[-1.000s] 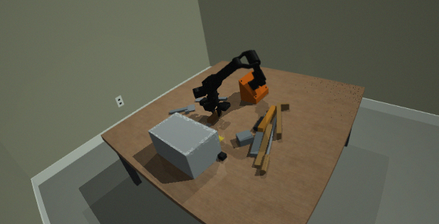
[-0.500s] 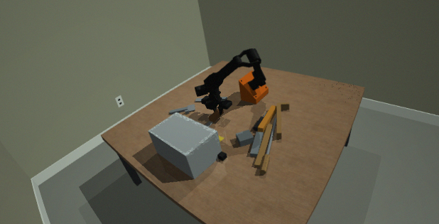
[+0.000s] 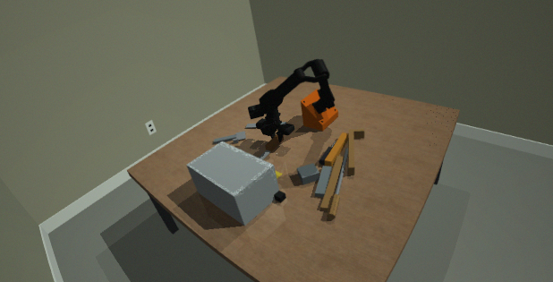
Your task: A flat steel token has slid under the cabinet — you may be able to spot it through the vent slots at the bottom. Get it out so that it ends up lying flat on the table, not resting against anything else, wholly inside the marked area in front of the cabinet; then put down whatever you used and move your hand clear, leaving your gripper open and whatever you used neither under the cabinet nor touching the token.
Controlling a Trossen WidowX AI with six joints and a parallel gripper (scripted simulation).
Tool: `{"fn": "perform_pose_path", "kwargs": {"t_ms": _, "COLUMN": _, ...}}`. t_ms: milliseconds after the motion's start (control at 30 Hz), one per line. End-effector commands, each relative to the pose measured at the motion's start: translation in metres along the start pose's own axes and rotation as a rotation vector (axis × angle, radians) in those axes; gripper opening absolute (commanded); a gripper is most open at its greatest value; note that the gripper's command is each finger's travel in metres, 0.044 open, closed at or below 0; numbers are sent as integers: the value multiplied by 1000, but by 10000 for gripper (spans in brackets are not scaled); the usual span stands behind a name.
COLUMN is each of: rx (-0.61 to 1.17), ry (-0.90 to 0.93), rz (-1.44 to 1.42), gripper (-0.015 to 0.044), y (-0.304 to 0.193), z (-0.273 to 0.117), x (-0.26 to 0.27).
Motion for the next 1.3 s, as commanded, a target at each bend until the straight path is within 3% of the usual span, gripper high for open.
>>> {"fn": "perform_pose_path", "kwargs": {"t_ms": 0, "rx": 2, "ry": 3, "rz": 1, "gripper": 0, "y": -7, "z": 1, "x": 0}}
{"fn": "perform_pose_path", "kwargs": {"t_ms": 667, "rx": 1, "ry": 0, "rz": 3, "gripper": 0, "y": -28, "z": 0, "x": 0}}
{"fn": "perform_pose_path", "kwargs": {"t_ms": 933, "rx": 1, "ry": 0, "rz": 3, "gripper": 200, "y": -28, "z": 0, "x": 0}}
{"fn": "perform_pose_path", "kwargs": {"t_ms": 1033, "rx": 1, "ry": 0, "rz": 3, "gripper": 200, "y": -28, "z": 0, "x": 0}}
{"fn": "perform_pose_path", "kwargs": {"t_ms": 1133, "rx": 3, "ry": 3, "rz": 3, "gripper": 270, "y": -28, "z": 0, "x": 0}}
{"fn": "perform_pose_path", "kwargs": {"t_ms": 1267, "rx": 3, "ry": 3, "rz": 7, "gripper": 270, "y": -29, "z": -2, "x": 1}}
Point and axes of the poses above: the point midway between the two fingers, 35 mm back from their tips, its own z axis out along the fingers, its own x axis across the jaws, y = z × x, the point moved 10 cm from there along -z, back along the fingers, and after that the axes turned 5 degrees about -z, right-handed, at the moved point
